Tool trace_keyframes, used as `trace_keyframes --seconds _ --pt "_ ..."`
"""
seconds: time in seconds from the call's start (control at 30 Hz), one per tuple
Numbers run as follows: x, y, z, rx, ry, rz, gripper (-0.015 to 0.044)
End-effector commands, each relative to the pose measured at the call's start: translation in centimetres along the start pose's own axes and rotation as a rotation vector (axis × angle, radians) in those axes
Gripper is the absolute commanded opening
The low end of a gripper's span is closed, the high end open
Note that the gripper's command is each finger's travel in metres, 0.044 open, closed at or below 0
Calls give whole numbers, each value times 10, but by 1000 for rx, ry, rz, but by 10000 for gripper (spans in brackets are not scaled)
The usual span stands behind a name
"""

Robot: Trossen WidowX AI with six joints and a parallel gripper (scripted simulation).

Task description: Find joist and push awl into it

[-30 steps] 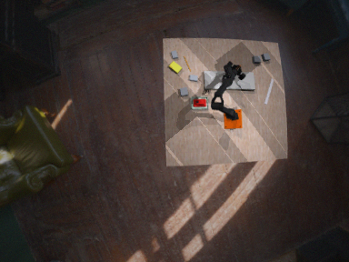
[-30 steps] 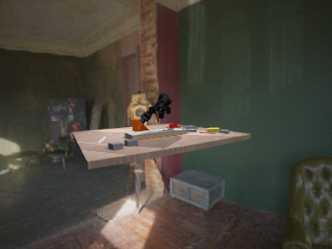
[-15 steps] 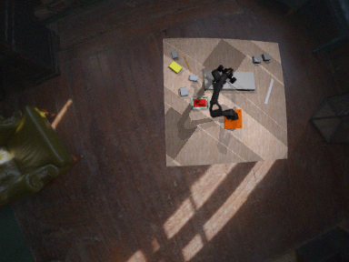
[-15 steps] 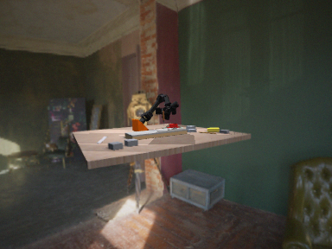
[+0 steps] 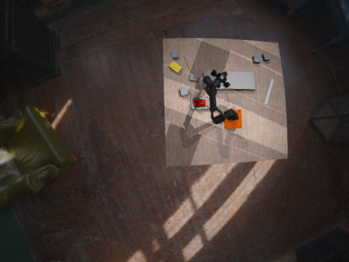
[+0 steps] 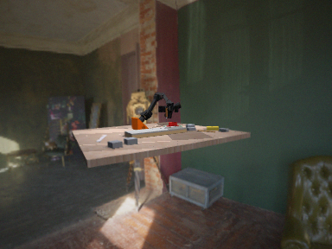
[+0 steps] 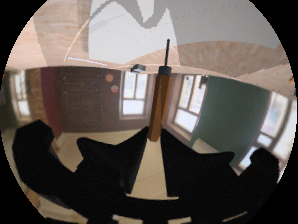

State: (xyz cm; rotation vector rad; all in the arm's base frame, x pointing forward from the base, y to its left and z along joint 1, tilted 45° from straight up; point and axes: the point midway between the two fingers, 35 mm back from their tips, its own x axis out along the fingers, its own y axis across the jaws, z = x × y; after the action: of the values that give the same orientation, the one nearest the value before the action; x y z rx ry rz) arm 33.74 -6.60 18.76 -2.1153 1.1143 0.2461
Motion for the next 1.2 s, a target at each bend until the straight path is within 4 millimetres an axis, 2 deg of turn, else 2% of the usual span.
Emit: trace_keyframes --seconds 0.0,1.17 --pt "-6 1 -3 9 22 2 0" --pt "-6 1 29 10 19 4 0"
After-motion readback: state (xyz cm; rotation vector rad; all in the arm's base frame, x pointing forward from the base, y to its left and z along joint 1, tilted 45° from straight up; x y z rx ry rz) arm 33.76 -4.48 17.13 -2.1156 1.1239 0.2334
